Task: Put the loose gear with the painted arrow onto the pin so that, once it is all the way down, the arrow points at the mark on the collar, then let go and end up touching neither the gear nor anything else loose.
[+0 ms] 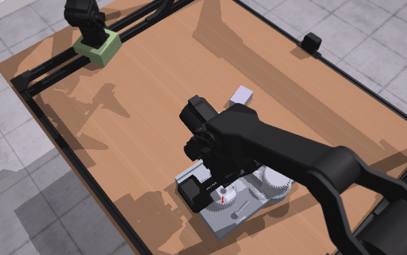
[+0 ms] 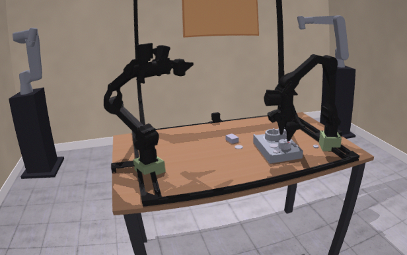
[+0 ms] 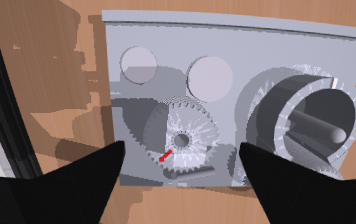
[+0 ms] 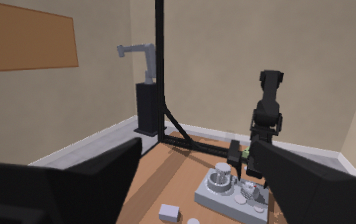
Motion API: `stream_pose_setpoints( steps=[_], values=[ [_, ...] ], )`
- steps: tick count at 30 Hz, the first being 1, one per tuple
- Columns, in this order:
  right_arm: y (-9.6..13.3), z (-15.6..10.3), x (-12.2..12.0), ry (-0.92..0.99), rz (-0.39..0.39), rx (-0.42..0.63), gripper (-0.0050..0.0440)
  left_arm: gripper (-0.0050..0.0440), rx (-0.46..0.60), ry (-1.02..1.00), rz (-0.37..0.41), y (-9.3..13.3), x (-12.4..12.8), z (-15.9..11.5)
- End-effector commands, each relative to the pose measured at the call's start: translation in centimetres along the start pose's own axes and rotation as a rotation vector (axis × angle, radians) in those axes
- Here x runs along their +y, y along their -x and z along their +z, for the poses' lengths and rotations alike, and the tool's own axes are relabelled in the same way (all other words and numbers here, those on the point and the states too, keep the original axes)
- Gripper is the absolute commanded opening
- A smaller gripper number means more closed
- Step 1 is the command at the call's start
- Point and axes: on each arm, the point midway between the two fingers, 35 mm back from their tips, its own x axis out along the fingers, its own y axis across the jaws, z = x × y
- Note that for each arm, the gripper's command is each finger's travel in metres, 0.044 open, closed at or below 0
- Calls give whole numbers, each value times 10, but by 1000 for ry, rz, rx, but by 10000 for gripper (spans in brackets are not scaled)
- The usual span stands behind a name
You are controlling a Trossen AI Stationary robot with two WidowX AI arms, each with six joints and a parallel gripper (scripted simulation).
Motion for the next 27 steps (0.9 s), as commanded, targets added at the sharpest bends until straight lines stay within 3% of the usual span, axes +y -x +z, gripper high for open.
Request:
stream_pose_setpoints(
  steps=[1, 22, 24, 27],
  values=[
    [0, 0, 1, 0, 5, 0, 400, 400, 17, -2, 0, -10, 0, -3],
    [0, 0, 1, 0, 5, 0, 400, 400, 17, -2, 0, -35, 0, -4],
    [0, 0, 1, 0, 5, 0, 400, 352, 17, -2, 0, -35, 0, -4],
    [0, 0, 1, 0, 5, 0, 400, 332, 17, -2, 0, -35, 0, -4]
  ],
)
